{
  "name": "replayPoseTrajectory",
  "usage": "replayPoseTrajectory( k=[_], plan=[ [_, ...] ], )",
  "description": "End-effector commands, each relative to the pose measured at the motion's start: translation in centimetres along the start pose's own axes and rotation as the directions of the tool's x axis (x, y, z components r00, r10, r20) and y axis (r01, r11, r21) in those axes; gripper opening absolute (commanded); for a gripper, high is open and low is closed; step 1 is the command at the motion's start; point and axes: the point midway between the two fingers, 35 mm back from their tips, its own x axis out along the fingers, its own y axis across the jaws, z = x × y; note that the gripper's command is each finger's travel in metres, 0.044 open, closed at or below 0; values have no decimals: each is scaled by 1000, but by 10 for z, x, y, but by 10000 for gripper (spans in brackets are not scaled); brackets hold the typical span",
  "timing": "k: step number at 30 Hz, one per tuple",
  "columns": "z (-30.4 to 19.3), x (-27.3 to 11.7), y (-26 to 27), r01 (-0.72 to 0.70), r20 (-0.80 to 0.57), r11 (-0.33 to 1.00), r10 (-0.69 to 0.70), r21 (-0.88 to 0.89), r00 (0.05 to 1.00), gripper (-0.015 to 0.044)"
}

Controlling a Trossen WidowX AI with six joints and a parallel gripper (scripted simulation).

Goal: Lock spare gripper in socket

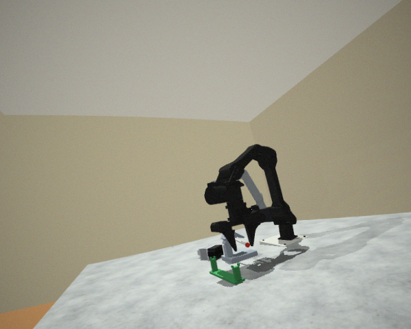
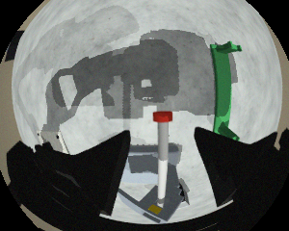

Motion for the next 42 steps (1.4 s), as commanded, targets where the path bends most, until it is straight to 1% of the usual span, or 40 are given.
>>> replayPoseTrajectory(
  k=[1,8,19,20,31,42],
  plan=[
    [0,7,2,-8,1,1000,8,6,1000,300],
    [0,7,2,-8,1,1000,8,6,1000,300],
    [0,7,2,-8,1,1000,8,6,1000,11],
    [0,7,2,-8,1,1000,8,6,1000,0],
    [0,7,2,-9,11,1000,9,8,1000,0],
    [4,-4,0,-14,179,999,9,30,984,0]
  ],
)
